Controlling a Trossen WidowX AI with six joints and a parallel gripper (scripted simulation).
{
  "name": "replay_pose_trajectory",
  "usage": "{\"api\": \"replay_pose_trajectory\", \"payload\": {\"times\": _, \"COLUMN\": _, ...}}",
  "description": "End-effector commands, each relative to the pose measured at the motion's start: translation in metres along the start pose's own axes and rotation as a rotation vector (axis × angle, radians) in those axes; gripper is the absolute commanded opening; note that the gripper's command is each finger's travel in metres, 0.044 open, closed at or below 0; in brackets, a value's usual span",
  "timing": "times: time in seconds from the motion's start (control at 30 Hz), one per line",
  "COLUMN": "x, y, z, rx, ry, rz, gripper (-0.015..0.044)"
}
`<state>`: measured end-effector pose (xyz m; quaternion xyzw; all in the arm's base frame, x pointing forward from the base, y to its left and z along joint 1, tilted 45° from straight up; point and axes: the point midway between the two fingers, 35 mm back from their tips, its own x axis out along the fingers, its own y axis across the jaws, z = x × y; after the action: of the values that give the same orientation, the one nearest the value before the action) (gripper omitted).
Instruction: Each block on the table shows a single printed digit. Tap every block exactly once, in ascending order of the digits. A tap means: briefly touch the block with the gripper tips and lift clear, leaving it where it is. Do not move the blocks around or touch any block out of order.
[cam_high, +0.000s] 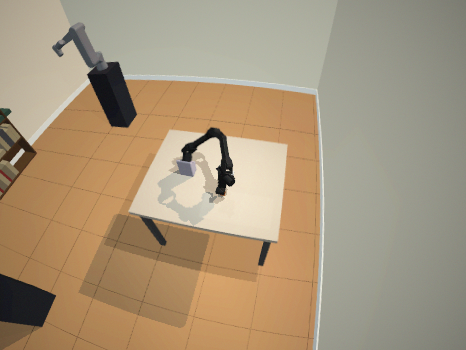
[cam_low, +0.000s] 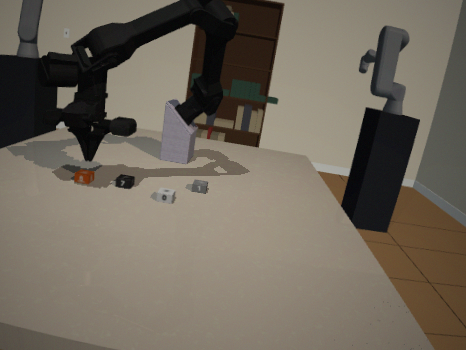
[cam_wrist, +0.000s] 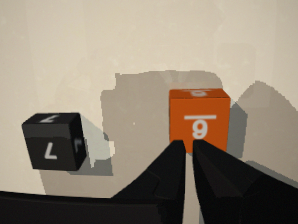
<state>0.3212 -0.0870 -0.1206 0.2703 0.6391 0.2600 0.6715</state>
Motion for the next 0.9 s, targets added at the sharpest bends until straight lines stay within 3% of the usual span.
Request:
{"api": "replay_pose_trajectory", "payload": {"times": 0.0, "x": 0.005, "y": -0.003, "z": 0.000, "rx": 0.009, "ry": -0.016, "rz": -0.001, "gripper": 0.0020}}
{"api": "replay_pose_trajectory", "payload": {"times": 0.87, "x": 0.035, "y": -0.003, "z": 0.000, "rx": 0.009, "ry": -0.016, "rz": 0.001, "gripper": 0.0020}}
